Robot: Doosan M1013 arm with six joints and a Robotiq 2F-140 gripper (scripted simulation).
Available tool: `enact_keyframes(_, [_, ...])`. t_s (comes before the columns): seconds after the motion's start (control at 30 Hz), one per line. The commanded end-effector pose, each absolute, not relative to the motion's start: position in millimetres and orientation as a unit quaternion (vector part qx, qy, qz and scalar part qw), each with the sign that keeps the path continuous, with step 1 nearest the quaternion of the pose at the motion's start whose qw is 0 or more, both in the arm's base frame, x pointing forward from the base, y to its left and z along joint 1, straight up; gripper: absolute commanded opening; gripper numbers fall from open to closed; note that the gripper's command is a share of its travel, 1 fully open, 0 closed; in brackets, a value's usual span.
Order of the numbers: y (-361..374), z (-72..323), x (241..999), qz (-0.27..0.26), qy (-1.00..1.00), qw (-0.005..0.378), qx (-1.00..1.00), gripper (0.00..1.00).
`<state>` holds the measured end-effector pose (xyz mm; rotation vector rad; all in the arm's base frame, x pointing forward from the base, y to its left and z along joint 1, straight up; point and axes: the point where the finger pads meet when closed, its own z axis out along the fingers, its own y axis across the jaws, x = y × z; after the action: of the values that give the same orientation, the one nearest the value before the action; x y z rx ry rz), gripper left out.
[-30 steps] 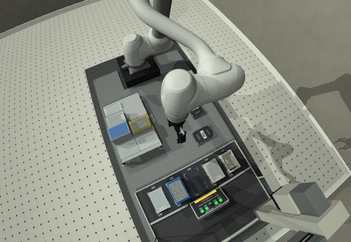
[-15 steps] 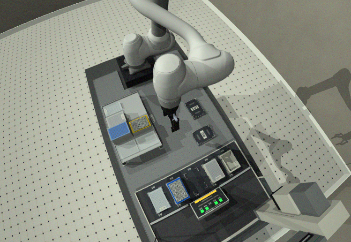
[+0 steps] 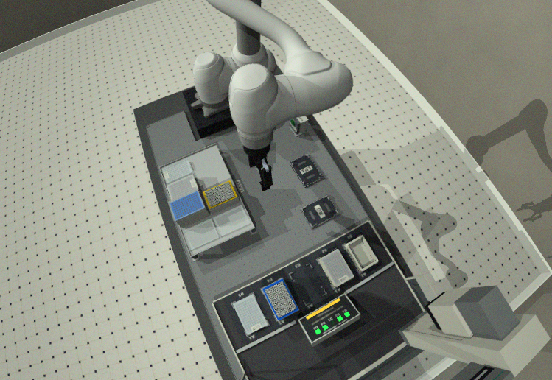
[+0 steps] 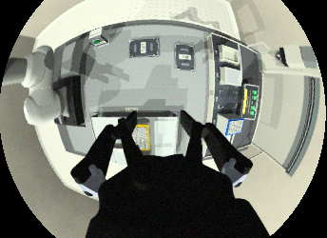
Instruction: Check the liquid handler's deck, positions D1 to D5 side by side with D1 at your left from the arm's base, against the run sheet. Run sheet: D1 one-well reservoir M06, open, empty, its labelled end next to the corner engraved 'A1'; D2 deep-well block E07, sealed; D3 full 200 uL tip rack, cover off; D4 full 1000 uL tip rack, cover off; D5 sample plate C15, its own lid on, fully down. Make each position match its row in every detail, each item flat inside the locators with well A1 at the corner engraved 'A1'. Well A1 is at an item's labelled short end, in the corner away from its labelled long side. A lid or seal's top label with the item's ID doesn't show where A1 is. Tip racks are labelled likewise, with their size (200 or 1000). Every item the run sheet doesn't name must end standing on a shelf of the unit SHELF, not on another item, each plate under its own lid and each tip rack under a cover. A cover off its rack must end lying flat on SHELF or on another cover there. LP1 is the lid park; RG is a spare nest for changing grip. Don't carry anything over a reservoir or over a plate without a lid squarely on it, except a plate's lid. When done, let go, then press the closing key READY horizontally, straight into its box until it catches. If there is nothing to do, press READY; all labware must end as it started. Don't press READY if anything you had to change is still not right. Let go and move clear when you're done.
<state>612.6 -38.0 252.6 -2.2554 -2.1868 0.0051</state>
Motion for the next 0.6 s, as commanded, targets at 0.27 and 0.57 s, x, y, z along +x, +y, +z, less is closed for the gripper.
enact_keyframes(0.27, [-36,254,570,0.001,-0.696,0.000,-0.718,0.66])
enact_keyframes(0.57, [-40,254,538,0.001,-0.696,0.000,-0.718,0.66])
